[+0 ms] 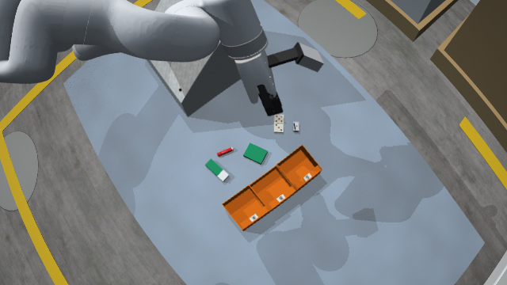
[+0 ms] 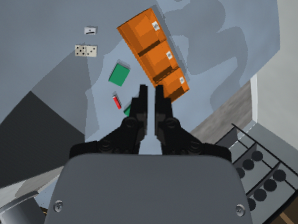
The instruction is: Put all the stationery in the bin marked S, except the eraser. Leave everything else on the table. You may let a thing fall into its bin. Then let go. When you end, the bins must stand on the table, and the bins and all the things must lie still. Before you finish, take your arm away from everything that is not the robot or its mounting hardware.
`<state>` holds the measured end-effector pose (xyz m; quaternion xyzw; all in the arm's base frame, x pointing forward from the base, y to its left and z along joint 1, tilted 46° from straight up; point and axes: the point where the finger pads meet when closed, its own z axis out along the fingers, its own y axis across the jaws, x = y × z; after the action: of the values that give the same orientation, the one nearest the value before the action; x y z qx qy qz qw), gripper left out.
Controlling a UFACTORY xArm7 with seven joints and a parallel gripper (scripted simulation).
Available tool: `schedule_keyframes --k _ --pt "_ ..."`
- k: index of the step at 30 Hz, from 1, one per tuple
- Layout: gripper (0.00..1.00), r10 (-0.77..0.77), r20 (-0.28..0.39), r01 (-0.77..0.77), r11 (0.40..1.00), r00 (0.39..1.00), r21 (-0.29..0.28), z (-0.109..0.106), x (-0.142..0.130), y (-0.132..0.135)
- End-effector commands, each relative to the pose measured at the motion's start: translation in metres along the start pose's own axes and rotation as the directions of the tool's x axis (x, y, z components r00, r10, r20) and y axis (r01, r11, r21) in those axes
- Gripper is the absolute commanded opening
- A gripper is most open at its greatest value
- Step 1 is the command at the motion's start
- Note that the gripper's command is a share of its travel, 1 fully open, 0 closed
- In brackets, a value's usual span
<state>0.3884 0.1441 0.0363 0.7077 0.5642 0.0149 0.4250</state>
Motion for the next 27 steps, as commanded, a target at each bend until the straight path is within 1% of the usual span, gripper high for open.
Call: schedule_keyframes --k 1,3,5,6,10,11,15,16,19,20,22,23,24,25,27 --pt "0.07 0.144 0.043 -0.145 0.989 0.989 0.038 0.003 -0.003 0.001" --pt "0.07 0.200 0.066 -0.204 0.978 0.978 0.050 0.010 -0.011 0.000" --pt "0.07 0.200 0.066 -0.204 0.978 0.978 0.050 0.010 -0.011 0.000" --pt "0.07 0.277 0.099 -0.284 0.957 0.956 0.065 0.015 -0.017 -0.002" --pt "0.07 0.368 0.142 -0.381 0.921 0.919 0.078 0.016 -0.019 -0.002" --pt "0.07 0.394 0.156 -0.409 0.909 0.906 0.080 0.020 -0.025 -0.004" --pt "0.07 0.486 0.208 -0.511 0.855 0.849 0.085 0.021 -0.026 -0.004" --pt "0.07 0.510 0.223 -0.537 0.839 0.831 0.084 0.026 -0.033 -0.006" --pt "0.07 0.572 0.263 -0.608 0.790 0.777 0.080 0.026 -0.033 -0.006" --pt "0.07 0.591 0.277 -0.631 0.772 0.757 0.077 0.030 -0.040 -0.009" --pt "0.07 0.591 0.277 -0.631 0.772 0.757 0.077 0.030 -0.040 -0.009" --pt "0.07 0.637 0.312 -0.685 0.725 0.705 0.068 0.030 -0.040 -0.009" --pt "0.07 0.656 0.326 -0.708 0.703 0.681 0.063 0.030 -0.040 -0.009" --pt "0.07 0.668 0.338 -0.723 0.688 0.663 0.058 0.034 -0.047 -0.013" --pt "0.07 0.697 0.363 -0.760 0.649 0.618 0.047 0.034 -0.047 -0.013"
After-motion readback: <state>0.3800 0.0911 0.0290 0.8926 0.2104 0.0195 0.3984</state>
